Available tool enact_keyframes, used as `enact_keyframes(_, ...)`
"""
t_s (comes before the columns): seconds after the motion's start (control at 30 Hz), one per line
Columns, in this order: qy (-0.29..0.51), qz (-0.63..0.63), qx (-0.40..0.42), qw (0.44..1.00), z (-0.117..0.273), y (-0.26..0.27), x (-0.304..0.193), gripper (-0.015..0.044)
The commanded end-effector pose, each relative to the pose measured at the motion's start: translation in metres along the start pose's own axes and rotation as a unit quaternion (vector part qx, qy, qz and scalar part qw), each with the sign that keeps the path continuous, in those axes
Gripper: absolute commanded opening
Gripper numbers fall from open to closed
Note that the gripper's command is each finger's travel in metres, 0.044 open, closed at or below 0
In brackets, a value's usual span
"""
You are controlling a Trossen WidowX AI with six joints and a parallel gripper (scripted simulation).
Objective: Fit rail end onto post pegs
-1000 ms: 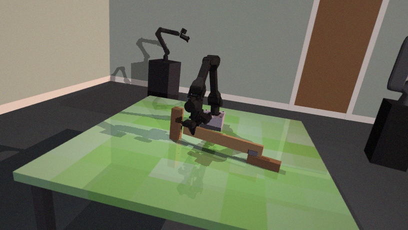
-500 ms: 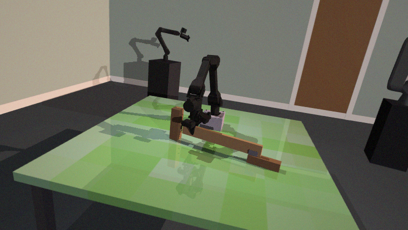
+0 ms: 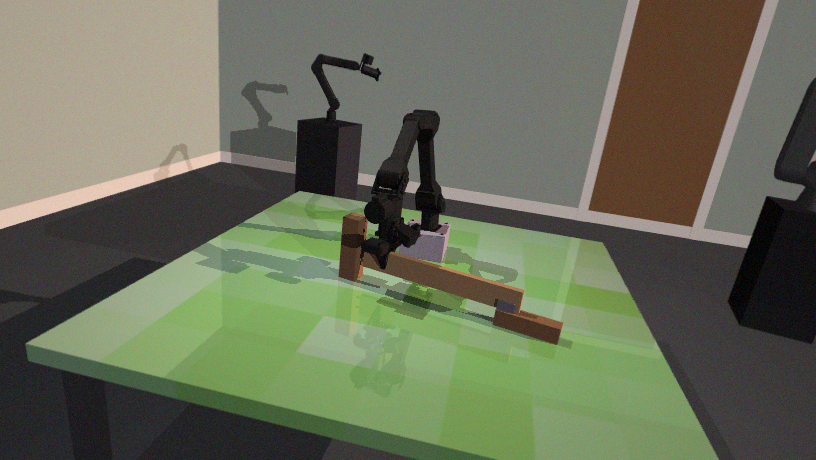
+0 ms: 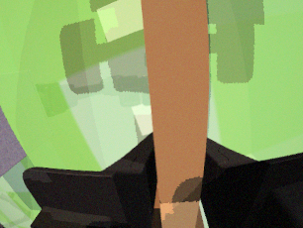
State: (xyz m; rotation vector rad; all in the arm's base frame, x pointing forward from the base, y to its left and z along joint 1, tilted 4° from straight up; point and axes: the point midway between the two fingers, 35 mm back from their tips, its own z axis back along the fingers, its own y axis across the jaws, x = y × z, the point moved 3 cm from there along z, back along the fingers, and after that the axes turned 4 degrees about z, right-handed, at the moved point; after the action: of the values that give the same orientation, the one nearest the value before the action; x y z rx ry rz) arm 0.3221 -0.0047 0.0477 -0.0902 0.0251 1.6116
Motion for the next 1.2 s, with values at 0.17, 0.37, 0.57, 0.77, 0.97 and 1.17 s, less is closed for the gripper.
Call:
enact_keyframes(0.17,0.001,0.000,-0.001,1.000,0.0000,-0.0006,-0.0044,0.0000)
enact_keyframes(0.37,0.002,0.000,-0.001,1.000,-0.0005,-0.0006,-0.0063,0.0000)
enact_keyframes(0.57,0.002,0.000,-0.001,1.000,-0.0005,-0.0005,-0.0082,0.0000)
enact_keyframes(0.77,0.002,0.000,-0.001,1.000,-0.0002,-0.0005,-0.0101,0.0000)
enact_keyframes(0.97,0.002,0.000,-0.001,1.000,0.0003,-0.0005,-0.0106,0.0000)
enact_keyframes(1.17,0.002,0.000,-0.001,1.000,0.0007,-0.0006,-0.0089,0.0000)
